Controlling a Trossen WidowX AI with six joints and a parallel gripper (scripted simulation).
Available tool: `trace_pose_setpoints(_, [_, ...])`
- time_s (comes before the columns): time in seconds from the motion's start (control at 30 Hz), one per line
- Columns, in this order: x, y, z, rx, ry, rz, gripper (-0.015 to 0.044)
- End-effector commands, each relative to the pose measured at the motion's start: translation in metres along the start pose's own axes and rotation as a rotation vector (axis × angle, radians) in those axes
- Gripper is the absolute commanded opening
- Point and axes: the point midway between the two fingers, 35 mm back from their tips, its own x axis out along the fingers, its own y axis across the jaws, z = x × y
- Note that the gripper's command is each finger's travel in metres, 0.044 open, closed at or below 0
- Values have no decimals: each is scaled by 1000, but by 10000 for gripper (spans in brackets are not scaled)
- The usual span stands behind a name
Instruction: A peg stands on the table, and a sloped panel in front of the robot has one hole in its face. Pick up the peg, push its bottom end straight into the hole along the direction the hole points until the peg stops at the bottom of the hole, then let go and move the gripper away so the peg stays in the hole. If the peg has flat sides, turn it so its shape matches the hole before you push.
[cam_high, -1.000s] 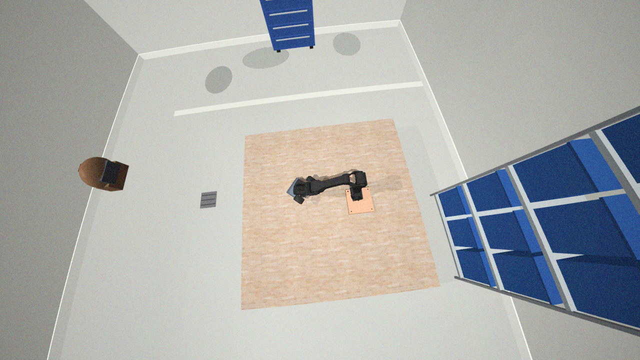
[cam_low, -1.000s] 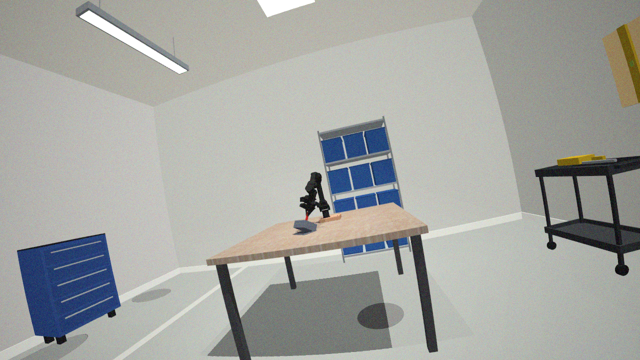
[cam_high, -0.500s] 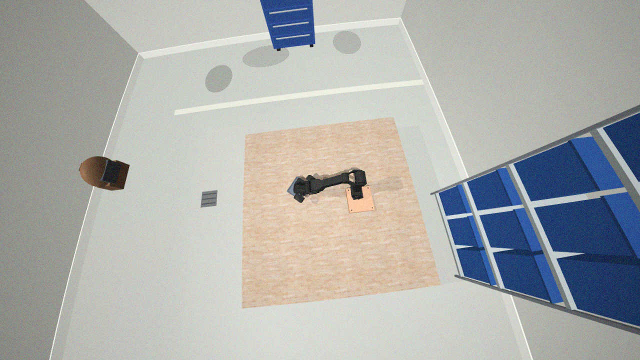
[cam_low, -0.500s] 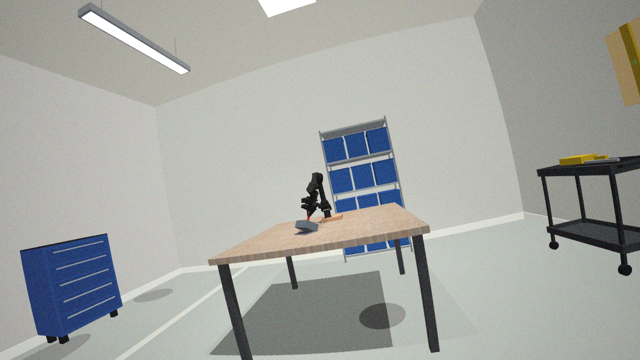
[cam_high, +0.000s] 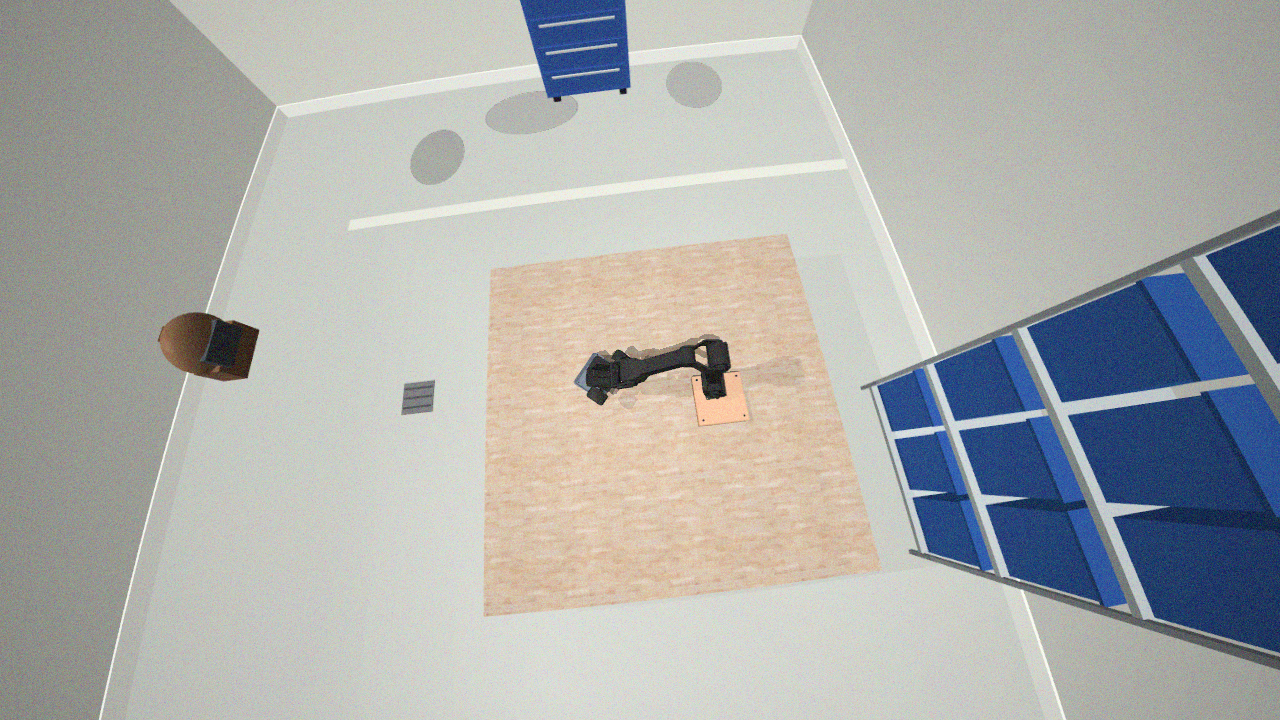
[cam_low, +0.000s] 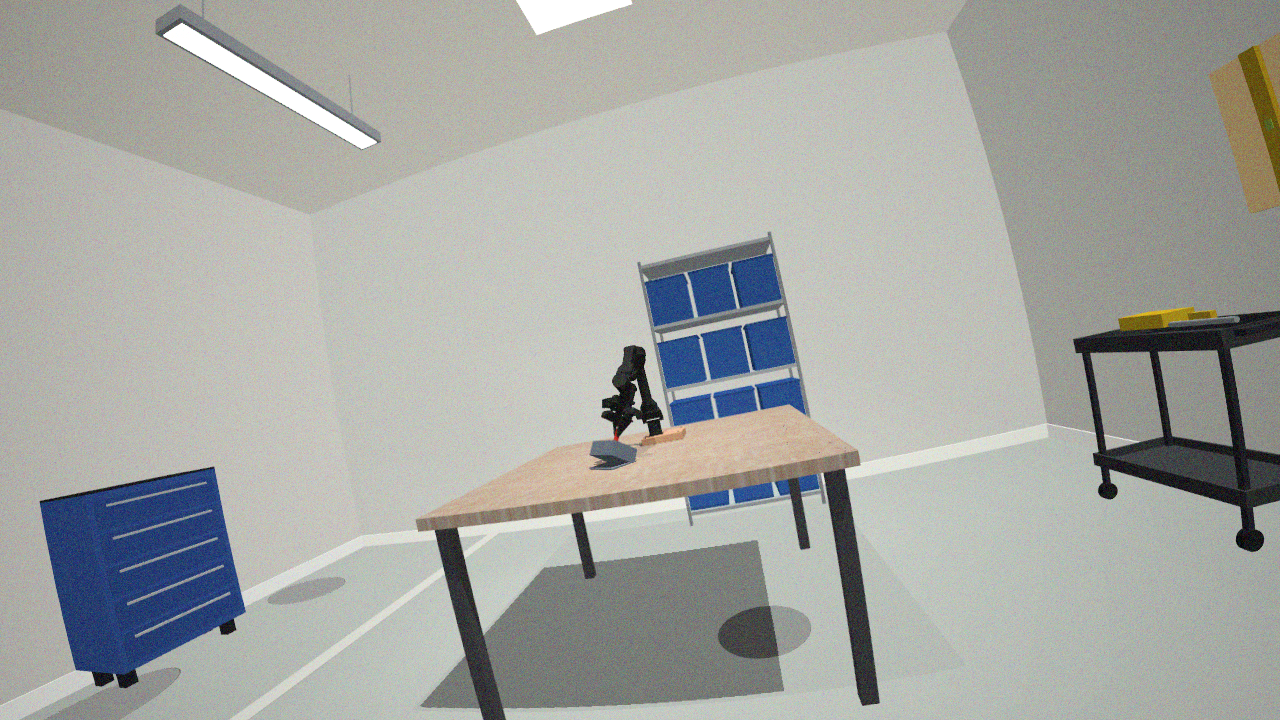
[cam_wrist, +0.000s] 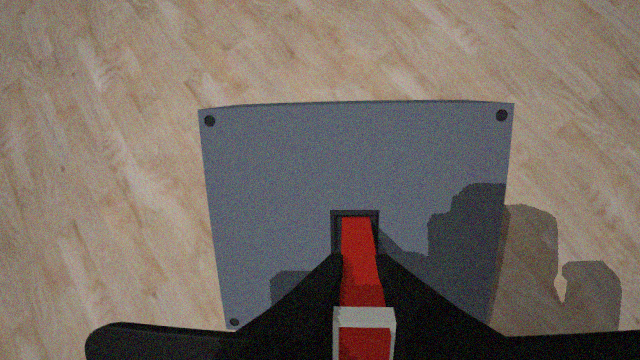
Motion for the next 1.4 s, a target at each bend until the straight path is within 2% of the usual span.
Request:
trace_pose_setpoints(0.0, [3, 1, -1, -6, 4, 3, 0])
trace_pose_setpoints(1.23, [16, 0, -1, -1, 1, -1, 0])
trace_pose_setpoints(1.37, [16, 0, -1, -1, 1, -1, 105])
